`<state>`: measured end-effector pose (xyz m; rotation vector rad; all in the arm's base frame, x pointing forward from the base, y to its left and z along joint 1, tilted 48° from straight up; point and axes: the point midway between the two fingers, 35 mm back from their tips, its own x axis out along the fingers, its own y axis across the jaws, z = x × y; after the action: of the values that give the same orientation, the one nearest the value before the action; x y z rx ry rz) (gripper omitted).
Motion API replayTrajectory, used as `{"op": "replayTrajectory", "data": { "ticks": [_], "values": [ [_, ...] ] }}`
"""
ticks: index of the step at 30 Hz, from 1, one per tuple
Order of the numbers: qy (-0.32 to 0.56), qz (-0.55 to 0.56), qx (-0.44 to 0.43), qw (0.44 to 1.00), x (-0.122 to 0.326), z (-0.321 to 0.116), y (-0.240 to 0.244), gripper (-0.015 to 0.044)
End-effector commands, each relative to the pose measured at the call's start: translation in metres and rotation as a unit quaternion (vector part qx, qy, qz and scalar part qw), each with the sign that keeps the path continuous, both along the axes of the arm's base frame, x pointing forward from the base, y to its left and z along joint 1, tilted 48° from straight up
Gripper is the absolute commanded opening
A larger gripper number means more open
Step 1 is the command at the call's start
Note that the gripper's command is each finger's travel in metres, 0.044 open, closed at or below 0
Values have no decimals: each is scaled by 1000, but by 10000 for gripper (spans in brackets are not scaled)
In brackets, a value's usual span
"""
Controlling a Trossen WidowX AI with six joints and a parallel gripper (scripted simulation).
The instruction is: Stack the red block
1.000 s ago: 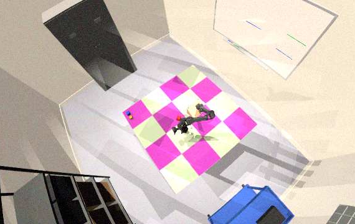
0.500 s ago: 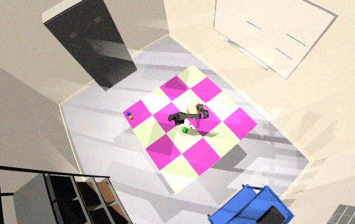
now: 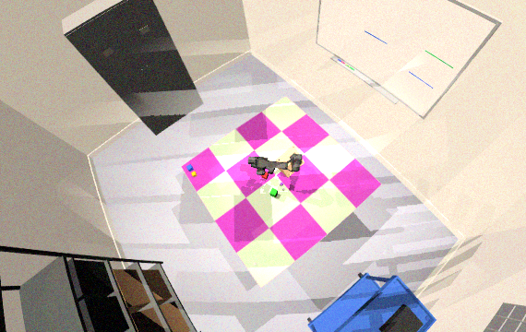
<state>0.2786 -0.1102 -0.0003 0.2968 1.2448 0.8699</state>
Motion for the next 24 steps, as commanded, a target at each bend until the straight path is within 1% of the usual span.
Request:
{"op": "replayTrajectory", "data": {
  "ticks": [1,7,15,24],
  "values": [
    [15,9,11,1000,-7,0,-2,440],
    [15,9,11,1000,-4,-6,5,440],
    [15,9,12,1000,-3,-41,42,440],
    [15,9,12,1000,-3,-44,43,440]
  ]
}}
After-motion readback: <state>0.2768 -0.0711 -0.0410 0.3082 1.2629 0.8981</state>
